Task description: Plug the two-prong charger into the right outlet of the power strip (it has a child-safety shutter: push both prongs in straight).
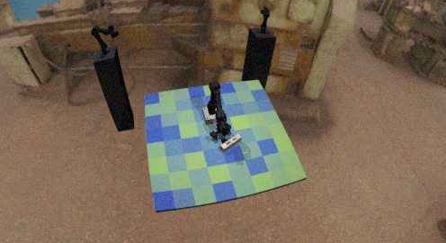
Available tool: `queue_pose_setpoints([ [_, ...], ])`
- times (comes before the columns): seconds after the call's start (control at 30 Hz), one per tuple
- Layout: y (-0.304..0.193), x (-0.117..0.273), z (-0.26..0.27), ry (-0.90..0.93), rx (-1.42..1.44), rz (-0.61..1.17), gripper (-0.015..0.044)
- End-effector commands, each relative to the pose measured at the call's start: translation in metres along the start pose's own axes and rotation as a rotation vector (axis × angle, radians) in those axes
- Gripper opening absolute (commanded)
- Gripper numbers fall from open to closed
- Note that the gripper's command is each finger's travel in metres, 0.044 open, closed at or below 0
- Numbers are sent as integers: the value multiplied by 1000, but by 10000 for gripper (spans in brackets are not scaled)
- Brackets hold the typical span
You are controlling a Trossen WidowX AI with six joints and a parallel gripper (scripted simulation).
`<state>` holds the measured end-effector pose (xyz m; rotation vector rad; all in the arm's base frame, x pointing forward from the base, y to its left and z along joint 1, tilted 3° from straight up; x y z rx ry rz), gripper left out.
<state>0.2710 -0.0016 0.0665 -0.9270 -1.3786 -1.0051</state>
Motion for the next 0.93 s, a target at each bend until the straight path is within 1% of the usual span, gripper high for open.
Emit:
queue_pose_setpoints([
  [0.0,-5,28,0,16,5,-235,440],
  [0.1,-12,47,1,17,20,-404,440],
  [0.17,-13,51,1,16,25,-443,440],
  [0.9,-13,51,1,16,25,-443,440],
])
Point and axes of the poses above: the point midway between the two fingers, 35 mm back from their tips, its own x axis back along the fingers, its own z axis across the jaws, y = z × x, the point moved 7 cm from there along x, back along the fingers, and after that the axes turned 3 degrees about -x, right-handed, at the moved point
